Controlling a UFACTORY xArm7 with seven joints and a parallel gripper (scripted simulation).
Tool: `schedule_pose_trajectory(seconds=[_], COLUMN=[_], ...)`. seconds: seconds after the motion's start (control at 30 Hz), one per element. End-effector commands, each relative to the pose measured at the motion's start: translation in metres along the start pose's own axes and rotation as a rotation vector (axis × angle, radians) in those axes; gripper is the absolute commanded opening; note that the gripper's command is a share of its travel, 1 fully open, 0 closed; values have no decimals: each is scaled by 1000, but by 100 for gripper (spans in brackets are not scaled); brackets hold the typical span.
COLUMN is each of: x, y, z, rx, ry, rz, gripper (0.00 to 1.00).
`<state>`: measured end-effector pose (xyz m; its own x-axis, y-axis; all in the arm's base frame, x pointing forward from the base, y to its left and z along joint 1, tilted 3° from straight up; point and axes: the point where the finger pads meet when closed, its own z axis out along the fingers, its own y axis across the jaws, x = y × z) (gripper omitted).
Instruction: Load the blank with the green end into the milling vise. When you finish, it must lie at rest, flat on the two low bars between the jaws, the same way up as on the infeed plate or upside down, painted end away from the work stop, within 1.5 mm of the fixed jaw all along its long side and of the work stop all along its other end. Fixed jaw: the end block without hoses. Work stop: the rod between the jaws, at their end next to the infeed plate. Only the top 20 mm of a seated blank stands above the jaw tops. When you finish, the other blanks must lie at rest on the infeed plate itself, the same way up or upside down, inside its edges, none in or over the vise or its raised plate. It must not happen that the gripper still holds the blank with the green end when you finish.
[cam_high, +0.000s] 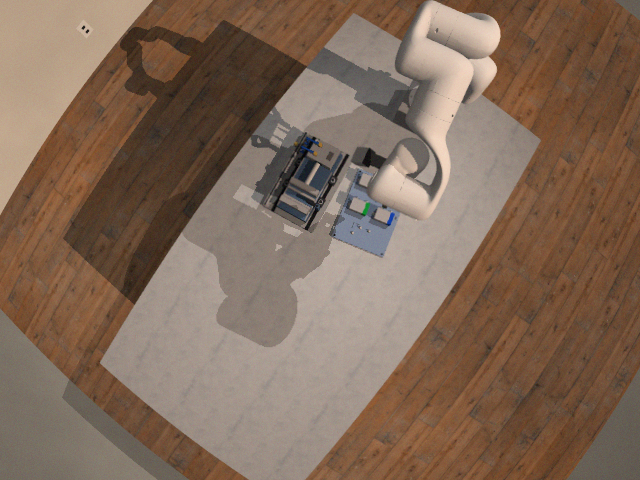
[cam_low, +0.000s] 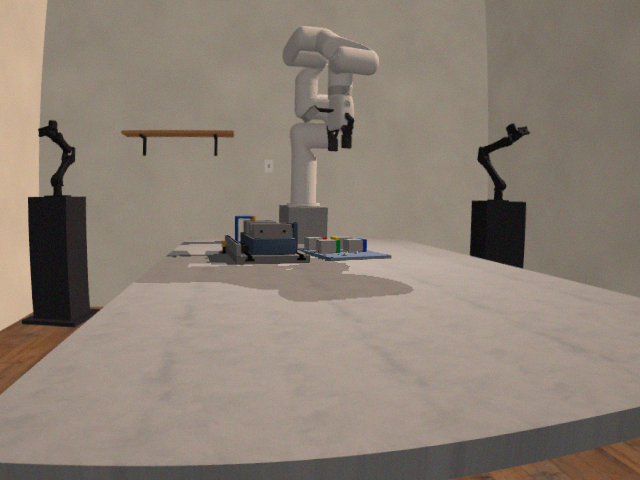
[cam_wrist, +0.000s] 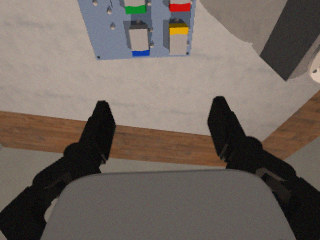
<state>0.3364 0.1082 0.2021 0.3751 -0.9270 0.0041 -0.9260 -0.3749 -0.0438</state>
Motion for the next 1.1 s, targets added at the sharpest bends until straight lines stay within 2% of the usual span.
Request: schedule_pose_trajectory(seconds=[0.0,1.07], x=[1,7], y=[-1,-1], z=[-1,3], rx=[3,3], ry=[1,1], rz=[0,0], gripper=[100,100])
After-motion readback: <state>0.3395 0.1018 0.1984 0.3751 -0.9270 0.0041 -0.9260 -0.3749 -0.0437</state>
